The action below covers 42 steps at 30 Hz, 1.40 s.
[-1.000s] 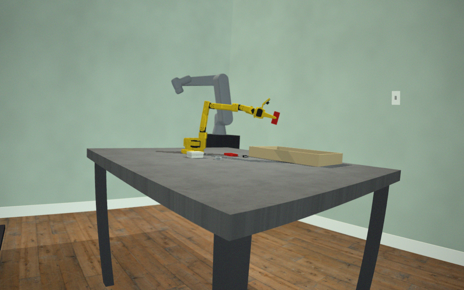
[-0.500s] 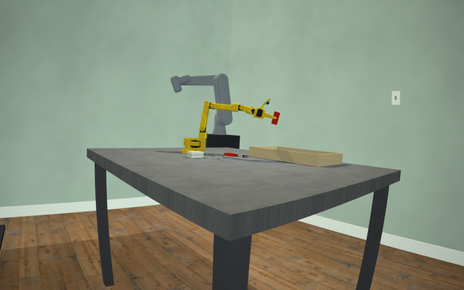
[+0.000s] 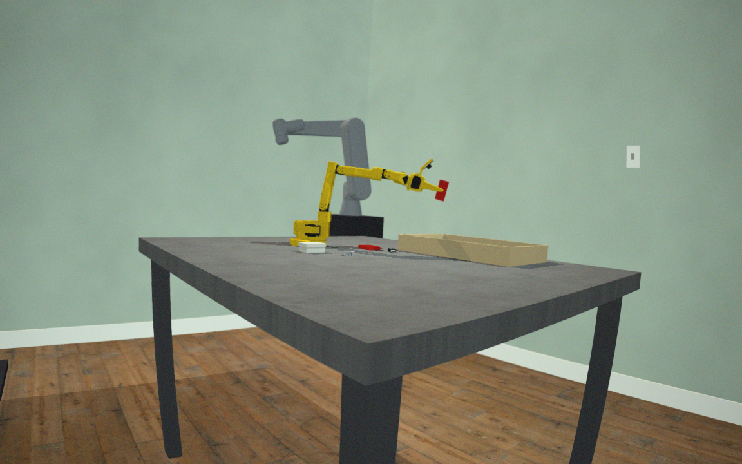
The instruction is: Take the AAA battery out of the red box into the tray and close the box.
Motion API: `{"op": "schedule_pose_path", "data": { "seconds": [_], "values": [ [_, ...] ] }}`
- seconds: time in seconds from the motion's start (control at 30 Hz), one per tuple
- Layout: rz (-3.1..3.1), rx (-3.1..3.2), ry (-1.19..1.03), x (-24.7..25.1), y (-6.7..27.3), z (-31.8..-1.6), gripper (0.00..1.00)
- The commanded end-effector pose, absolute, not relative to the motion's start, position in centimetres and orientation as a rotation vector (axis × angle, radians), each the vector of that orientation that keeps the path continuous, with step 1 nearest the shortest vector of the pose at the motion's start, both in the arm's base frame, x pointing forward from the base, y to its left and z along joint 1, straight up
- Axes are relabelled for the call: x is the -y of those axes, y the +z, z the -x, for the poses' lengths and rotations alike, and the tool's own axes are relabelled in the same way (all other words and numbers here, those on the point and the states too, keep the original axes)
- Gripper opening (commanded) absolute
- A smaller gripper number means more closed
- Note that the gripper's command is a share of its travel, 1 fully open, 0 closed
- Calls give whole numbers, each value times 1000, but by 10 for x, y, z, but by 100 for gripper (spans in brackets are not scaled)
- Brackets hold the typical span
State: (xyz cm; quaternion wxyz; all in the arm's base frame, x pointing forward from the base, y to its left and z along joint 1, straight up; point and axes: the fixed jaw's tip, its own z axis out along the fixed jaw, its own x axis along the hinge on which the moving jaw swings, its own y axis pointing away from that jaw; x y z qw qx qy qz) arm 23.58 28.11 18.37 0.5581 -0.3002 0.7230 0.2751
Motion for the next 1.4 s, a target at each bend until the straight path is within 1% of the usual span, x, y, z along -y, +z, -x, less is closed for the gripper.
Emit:
{"op": "schedule_pose_path", "data": {
  "seconds": [0.0,0.5,1.37],
  "values": [
    [688,-1657,670,-283,196,-236,21],
    [690,-1655,663,-286,184,-240,21],
    [695,-1650,644,-290,148,-249,21]
  ]
}}
